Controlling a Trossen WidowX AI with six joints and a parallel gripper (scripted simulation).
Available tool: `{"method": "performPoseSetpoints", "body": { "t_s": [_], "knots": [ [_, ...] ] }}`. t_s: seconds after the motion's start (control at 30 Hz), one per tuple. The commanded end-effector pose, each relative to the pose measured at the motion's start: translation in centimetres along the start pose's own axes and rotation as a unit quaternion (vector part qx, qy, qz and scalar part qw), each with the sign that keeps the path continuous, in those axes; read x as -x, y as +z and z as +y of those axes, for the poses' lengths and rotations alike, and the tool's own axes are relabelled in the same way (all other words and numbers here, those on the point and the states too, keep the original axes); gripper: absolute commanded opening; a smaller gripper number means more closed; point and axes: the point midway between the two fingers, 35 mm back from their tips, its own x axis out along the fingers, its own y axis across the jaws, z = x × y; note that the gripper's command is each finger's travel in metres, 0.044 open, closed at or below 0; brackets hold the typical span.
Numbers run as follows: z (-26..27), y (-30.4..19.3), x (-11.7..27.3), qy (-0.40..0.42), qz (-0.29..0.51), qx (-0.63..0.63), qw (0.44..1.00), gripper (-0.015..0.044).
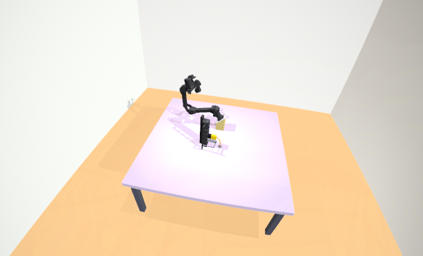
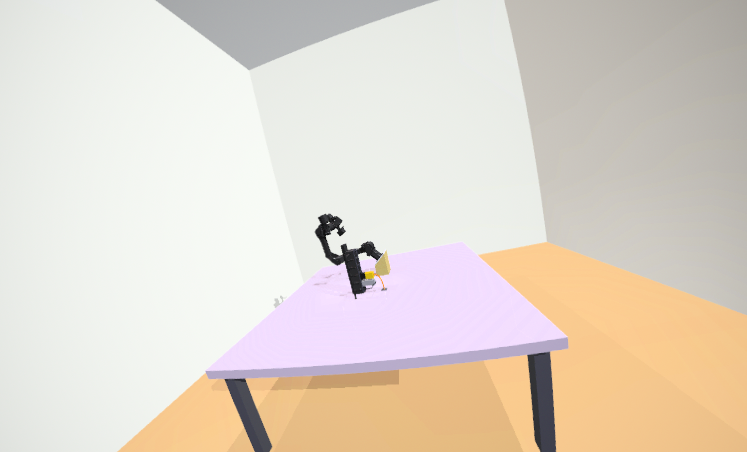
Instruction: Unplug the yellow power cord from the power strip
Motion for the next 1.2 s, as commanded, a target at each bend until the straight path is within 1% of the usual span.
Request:
{"method": "performPoseSetpoints", "body": {
  "t_s": [0.0,0.07,0.27,0.47,0.67,0.73,0.83,0.93,1.03,1.17],
  "knots": [
    [0.0,0.3,0.0,-0.001,-0.004,0.001,1.000,0.0374],
    [0.2,2.6,-0.2,-0.011,-0.039,0.009,0.999,0.0321],
    [-0.2,12.9,0.8,-0.082,-0.181,0.039,0.979,0.0164],
    [-2.8,22.3,4.6,-0.194,-0.291,0.056,0.935,0.0160],
    [-7.1,29.6,10.6,-0.321,-0.357,0.046,0.876,0.0160],
    [-8.1,30.9,12.2,-0.341,-0.372,0.035,0.862,0.0160],
    [-9.1,31.8,13.6,-0.364,-0.380,0.028,0.850,0.0160],
    [-11.3,33.3,16.4,-0.413,-0.384,0.015,0.826,0.0160],
    [-13.9,34.0,19.0,-0.471,-0.368,0.012,0.802,0.0160],
    [-15.9,34.3,21.1,-0.514,-0.348,0.007,0.784,0.0160]
  ]
}}
